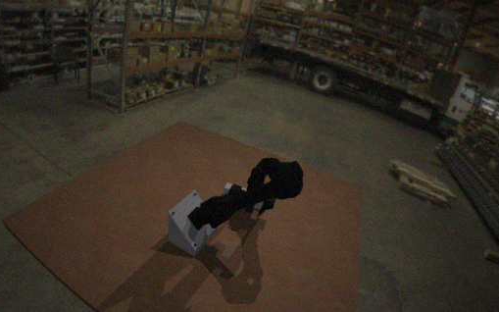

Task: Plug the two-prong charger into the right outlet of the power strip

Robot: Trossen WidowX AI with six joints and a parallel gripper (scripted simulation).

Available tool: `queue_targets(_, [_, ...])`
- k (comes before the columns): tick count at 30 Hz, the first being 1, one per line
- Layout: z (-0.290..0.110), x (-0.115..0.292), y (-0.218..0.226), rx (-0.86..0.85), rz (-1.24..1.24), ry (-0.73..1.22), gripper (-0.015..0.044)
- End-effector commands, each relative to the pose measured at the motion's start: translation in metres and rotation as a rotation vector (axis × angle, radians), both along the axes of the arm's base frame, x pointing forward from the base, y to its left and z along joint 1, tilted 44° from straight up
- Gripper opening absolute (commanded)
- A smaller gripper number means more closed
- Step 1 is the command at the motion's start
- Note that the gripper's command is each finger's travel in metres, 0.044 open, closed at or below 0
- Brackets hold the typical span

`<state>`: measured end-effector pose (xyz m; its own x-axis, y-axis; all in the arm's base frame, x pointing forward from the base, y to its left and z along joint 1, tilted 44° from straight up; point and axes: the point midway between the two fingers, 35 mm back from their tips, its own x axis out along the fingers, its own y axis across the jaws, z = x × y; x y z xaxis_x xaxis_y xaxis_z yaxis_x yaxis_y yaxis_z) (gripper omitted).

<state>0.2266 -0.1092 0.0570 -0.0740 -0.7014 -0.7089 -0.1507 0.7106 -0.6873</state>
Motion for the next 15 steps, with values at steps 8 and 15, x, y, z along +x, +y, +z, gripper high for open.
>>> queue_targets(8, [0.001, -0.017, -0.002, -0.001, 0.001, 0.002, 0.0440])
queue_targets(15, [0.001, -0.025, -0.003, -0.001, 0.001, 0.003, 0.0440])
